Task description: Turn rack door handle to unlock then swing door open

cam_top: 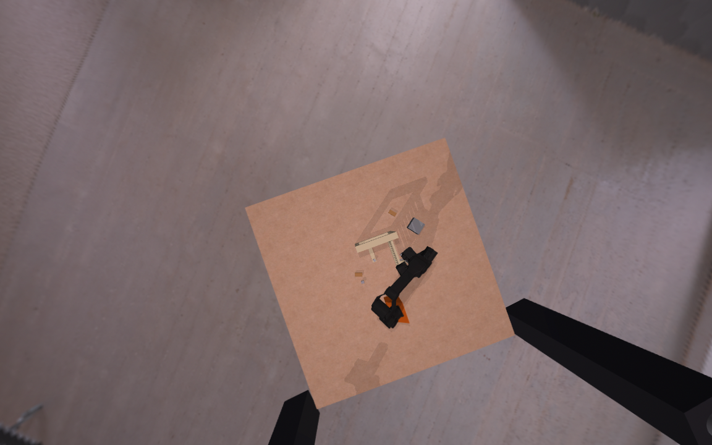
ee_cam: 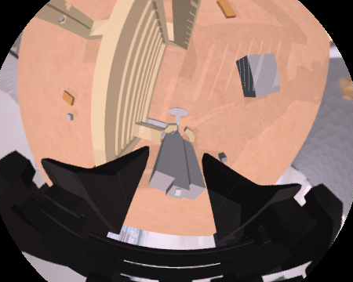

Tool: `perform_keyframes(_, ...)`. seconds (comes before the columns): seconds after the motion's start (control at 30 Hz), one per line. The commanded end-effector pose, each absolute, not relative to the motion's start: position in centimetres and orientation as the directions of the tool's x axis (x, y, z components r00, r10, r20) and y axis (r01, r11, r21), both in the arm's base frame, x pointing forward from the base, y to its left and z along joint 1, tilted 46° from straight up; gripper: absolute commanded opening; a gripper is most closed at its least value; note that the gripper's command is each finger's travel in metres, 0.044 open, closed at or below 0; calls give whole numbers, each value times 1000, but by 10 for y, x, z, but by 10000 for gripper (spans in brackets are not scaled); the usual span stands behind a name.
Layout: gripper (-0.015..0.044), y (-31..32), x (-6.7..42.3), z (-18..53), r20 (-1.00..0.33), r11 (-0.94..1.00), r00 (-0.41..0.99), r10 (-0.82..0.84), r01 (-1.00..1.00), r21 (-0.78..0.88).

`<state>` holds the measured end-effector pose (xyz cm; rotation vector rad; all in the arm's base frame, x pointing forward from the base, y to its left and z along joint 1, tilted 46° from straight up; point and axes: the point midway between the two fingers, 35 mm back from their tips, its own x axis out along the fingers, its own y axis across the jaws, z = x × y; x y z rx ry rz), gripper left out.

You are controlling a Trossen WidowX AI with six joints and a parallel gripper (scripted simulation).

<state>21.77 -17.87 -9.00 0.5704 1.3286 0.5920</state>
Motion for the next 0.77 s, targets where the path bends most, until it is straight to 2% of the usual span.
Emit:
perform_keyframes(0.0,285,-183,218,-86,-715,727,141,685,-75,682)
perform_keyframes(0.73,285,-209,213,-61,-716,728,140,684,-74,681)
